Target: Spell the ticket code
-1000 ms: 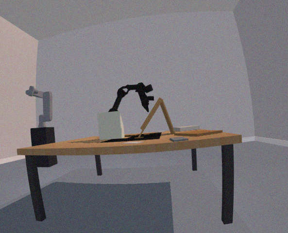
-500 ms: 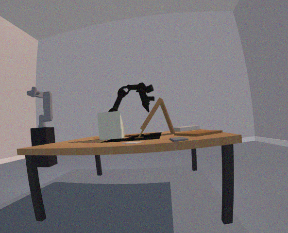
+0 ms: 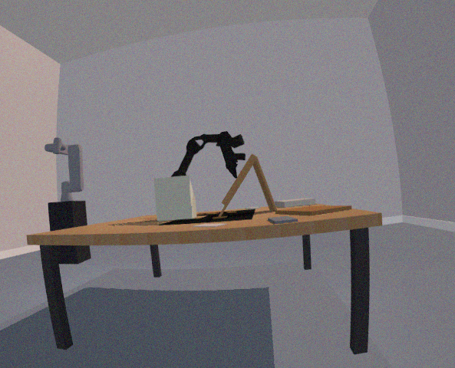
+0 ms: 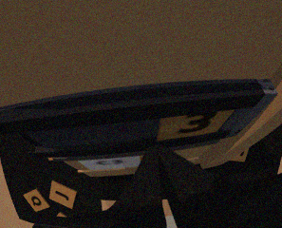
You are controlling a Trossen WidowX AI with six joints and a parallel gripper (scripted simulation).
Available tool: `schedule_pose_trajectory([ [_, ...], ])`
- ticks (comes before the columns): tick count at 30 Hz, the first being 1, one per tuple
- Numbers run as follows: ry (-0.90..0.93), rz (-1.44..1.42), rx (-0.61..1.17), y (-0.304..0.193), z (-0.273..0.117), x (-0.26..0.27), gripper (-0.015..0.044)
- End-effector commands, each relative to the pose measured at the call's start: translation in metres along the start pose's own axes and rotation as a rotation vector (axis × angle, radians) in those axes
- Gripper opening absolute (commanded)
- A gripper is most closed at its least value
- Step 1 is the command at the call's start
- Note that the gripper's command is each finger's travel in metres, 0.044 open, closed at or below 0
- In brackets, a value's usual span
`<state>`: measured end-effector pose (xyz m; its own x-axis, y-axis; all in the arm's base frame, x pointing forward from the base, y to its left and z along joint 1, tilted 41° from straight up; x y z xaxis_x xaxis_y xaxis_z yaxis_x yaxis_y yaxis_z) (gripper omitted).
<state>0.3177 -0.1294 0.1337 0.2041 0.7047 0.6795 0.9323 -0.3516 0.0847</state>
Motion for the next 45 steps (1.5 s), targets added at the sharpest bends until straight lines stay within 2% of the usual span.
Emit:
schedule_pose_trajectory([
  [1, -0.002, 0.004, 0.002, 0.002, 0.003, 0.001, 0.0],
  [45, -0.001, 0.003, 0.001, 0.011, 0.013, 0.0, 0.0],
])
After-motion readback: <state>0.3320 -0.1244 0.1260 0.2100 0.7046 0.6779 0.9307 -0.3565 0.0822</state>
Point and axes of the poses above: the point midway between the two fingers, 35 mm back from their tips, its own z axis out along the fingers, its own x axis across the jaws, y = z × x, the point moved 7 cm from there along -z, back along the fingers, and after that the axes turned 12 degrees about z, right-handed, at the moved point
